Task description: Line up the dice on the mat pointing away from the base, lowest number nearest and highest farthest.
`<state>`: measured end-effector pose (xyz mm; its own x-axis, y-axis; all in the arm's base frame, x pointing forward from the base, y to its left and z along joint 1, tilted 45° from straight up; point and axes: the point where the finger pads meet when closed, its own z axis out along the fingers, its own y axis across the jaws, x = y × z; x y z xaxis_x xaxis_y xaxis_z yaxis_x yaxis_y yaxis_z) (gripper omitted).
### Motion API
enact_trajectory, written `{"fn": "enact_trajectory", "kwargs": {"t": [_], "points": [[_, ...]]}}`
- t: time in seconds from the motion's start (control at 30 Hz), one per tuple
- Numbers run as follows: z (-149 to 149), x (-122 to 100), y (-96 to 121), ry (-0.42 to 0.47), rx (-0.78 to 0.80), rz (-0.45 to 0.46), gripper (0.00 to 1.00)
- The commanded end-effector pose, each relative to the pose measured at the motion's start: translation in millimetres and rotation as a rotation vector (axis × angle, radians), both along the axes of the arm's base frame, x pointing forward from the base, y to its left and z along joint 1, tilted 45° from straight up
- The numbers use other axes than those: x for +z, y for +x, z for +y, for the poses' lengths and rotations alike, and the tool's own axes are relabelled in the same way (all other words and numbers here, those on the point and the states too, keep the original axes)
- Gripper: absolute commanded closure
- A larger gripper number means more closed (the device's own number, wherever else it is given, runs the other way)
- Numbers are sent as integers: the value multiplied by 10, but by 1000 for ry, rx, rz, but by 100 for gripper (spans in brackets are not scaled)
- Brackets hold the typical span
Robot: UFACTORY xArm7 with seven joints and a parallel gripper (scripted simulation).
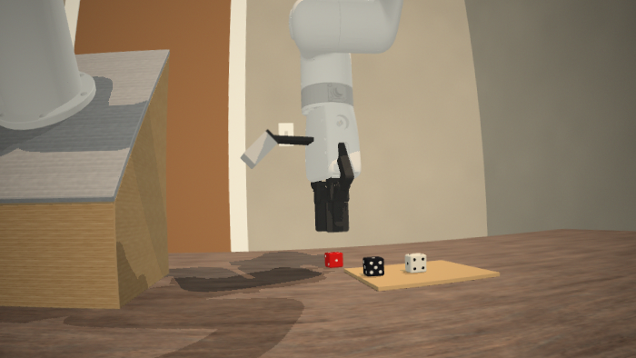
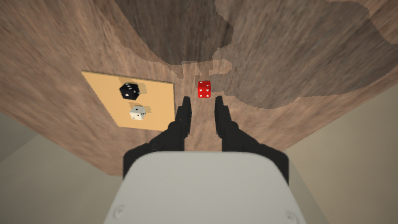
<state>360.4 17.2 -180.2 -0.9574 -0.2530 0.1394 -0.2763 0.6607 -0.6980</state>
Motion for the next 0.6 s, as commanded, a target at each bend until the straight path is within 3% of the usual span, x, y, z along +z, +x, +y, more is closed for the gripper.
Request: {"fn": "enact_trajectory", "kwargs": {"t": [0.0, 0.57], "points": [[-12, -36, 15, 3, 3, -2, 64], [-134, -168, 33, 3, 3, -2, 64]]}}
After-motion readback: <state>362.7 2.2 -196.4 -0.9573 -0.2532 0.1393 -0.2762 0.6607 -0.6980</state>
